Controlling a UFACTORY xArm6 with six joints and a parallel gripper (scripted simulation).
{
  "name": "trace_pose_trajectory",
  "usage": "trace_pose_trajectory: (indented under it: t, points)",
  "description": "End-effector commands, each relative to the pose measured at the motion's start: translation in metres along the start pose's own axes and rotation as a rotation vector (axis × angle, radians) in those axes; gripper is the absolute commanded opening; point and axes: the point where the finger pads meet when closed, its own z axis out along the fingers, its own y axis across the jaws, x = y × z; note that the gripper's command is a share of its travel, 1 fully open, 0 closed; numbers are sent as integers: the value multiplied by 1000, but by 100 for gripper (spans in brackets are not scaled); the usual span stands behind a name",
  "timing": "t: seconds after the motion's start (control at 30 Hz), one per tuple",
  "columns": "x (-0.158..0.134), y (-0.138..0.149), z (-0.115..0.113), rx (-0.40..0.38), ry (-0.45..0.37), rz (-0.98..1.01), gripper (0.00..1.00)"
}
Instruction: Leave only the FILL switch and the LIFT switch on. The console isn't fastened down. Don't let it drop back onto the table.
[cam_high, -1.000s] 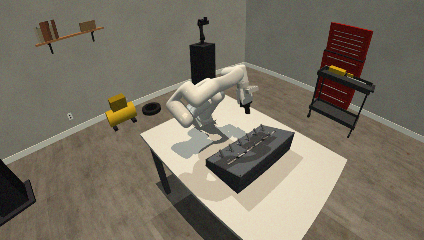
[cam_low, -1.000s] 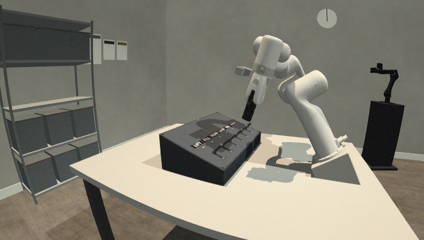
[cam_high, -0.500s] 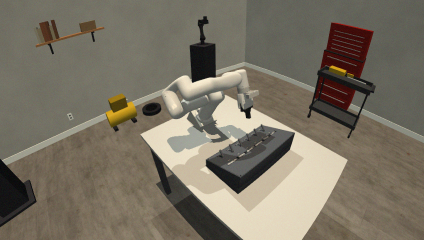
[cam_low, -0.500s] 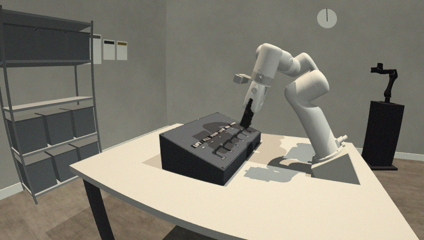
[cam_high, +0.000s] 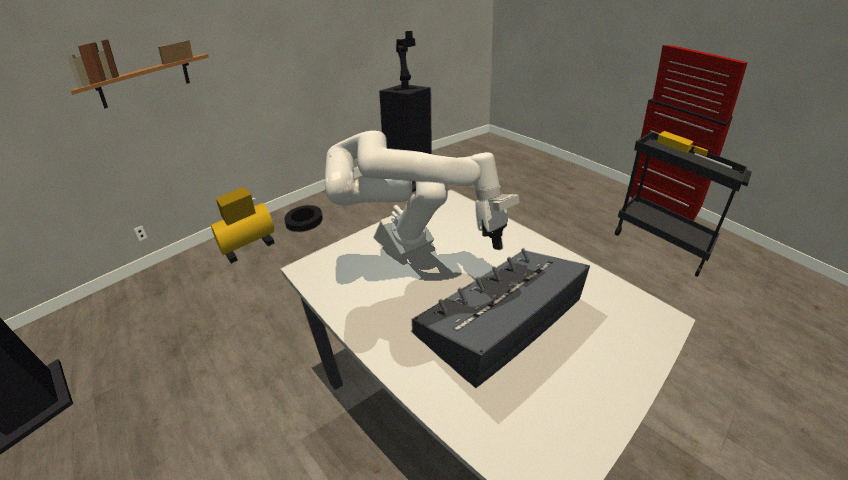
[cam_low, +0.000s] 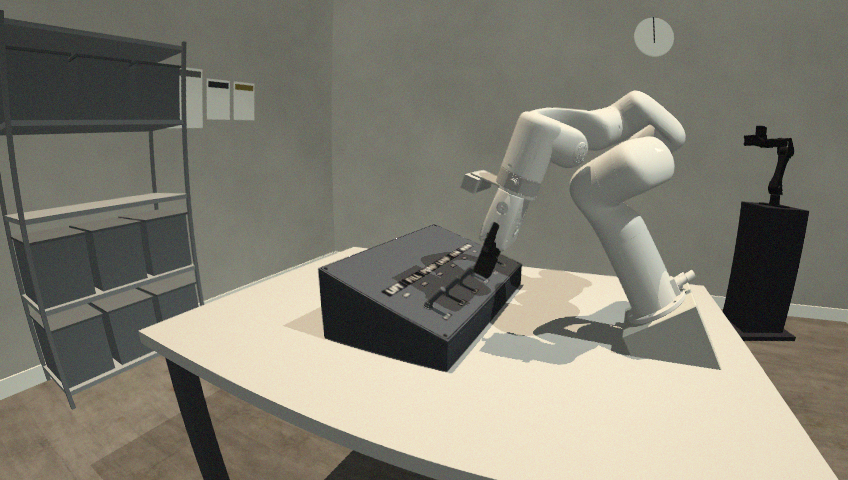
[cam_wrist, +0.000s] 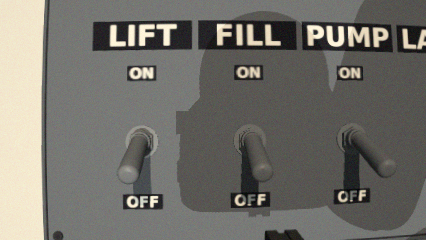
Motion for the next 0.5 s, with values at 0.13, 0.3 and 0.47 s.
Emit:
trace_pose_trajectory:
  t: [0.13, 0.3, 0.47]
  points:
    - [2, -3, 28, 28, -38, -3, 0]
    - [2, -3, 33, 28, -38, -3, 0]
    - [2, -3, 36, 28, -38, -3, 0]
